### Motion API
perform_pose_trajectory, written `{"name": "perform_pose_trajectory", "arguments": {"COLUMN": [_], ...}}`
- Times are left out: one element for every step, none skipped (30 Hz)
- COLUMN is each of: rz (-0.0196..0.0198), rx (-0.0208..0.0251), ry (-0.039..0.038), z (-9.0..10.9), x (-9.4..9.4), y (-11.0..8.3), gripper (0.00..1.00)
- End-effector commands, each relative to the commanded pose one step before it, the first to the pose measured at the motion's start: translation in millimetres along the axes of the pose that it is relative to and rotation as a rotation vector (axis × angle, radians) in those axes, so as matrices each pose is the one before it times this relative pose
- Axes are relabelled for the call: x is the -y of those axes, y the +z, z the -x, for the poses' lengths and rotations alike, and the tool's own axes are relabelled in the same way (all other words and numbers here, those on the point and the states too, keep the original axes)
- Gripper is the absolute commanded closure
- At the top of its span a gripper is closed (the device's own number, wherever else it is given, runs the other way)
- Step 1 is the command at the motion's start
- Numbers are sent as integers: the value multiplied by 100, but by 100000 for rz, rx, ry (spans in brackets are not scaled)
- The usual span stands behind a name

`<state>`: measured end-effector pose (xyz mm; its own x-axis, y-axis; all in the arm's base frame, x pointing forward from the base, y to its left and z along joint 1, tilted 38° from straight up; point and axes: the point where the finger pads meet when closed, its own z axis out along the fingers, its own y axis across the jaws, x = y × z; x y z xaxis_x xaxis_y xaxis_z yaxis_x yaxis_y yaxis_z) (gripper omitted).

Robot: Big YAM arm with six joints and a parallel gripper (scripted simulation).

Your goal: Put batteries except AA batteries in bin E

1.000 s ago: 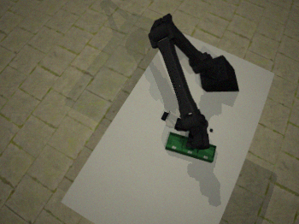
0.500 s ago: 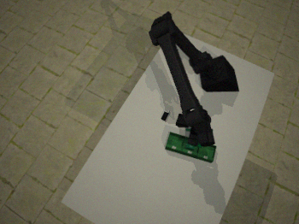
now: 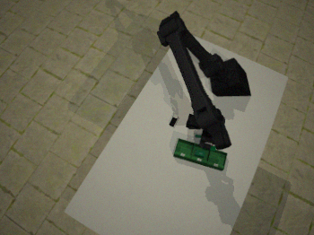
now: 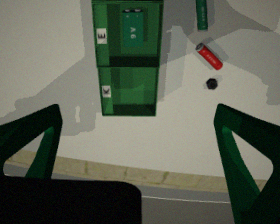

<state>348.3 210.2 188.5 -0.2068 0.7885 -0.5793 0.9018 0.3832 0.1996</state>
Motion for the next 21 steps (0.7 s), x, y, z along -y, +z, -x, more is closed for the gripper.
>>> {"name": "perform_pose_trajectory", "arguments": {"rz": [3094, -340, -23, 186, 182, -39, -56, -66, 12, 89, 22, 0, 0, 275, -160, -66, 39, -1, -49, 19, 61], "rx": [-1629, 162, 13, -106, -104, 24, 34, 39, -6, -50, -12, 0, 0, -158, 94, 40, -21, 2, 30, -9, -34], "ry": [2755, 487, 29, 121, 122, -74, -92, -97, -30, 37, -20, 0, 0, 203, -181, -98, -5, -41, -83, -24, 13], "z": [-169, 206, 11, -41, -40, -6, -3, 0, -12, -23, -12, 0, 0, 97, -32, -58, -49, -8, -1, -11, -18], "x": [-1844, -62, -20, -59, -58, 1, 6, 8, -13, -34, -17, 0, 0, -20, 10, -21, -37, -11, 3, -13, -23], "y": [-2030, 147, 2, -15, -14, -14, -15, -15, -17, -18, -19, 0, 0, -144, 21, 31, 10, -20, -19, -18, -16], "gripper": [0, 0, 0, 0, 0, 0, 0, 0, 0, 0, 0, 0, 0, 0, 0, 0, 0, 0, 0, 0, 0]}}
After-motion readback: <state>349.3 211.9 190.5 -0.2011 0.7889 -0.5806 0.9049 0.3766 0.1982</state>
